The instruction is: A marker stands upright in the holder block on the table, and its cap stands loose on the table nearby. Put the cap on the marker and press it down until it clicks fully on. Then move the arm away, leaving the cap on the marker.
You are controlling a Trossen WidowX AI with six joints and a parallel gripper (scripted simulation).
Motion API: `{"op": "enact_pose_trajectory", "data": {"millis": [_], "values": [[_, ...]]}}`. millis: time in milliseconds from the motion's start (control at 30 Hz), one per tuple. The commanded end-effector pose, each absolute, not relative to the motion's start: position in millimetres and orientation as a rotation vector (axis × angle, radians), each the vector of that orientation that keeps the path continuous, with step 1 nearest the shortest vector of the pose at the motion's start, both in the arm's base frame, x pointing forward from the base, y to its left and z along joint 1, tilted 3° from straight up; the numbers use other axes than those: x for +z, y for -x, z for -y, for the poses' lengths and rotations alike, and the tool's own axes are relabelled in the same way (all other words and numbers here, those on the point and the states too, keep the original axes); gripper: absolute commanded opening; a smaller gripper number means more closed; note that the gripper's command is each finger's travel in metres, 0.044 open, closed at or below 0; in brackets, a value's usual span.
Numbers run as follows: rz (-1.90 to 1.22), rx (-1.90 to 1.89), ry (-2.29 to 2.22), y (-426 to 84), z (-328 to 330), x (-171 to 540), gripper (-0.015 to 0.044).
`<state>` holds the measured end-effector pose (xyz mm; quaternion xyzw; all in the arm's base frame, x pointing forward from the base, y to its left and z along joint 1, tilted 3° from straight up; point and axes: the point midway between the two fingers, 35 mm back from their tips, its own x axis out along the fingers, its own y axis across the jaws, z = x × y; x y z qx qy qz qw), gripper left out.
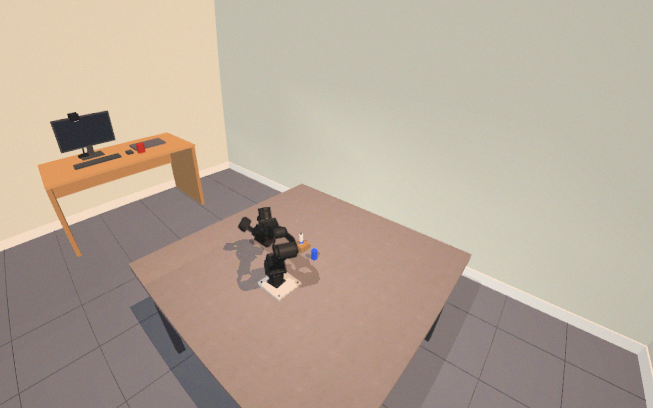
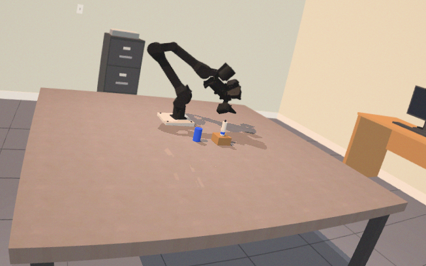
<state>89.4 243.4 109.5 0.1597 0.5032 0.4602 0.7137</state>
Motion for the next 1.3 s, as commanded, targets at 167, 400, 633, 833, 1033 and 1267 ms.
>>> {"op": "enact_pose_trajectory", "data": {"millis": [167, 400, 633, 833, 1033, 1267], "values": [[-1.005, 0.869, -0.074, -153.8, -215.1, 112.7, 0.0258], [-1.016, 0.708, 0.336, -222.7, -144.9, 119.4, 0.0258], [-1.118, 0.67, 0.598, -250.3, -81.5, 126.9, 0.0258], [-1.247, 0.697, 0.779, -258.9, -22.3, 136.0, 0.0258], [-1.38, 0.817, 0.92, -252.2, 28.8, 146.7, 0.0258], [-1.385, 0.823, 0.924, -251.7, 30.3, 147.1, 0.0258]]}}
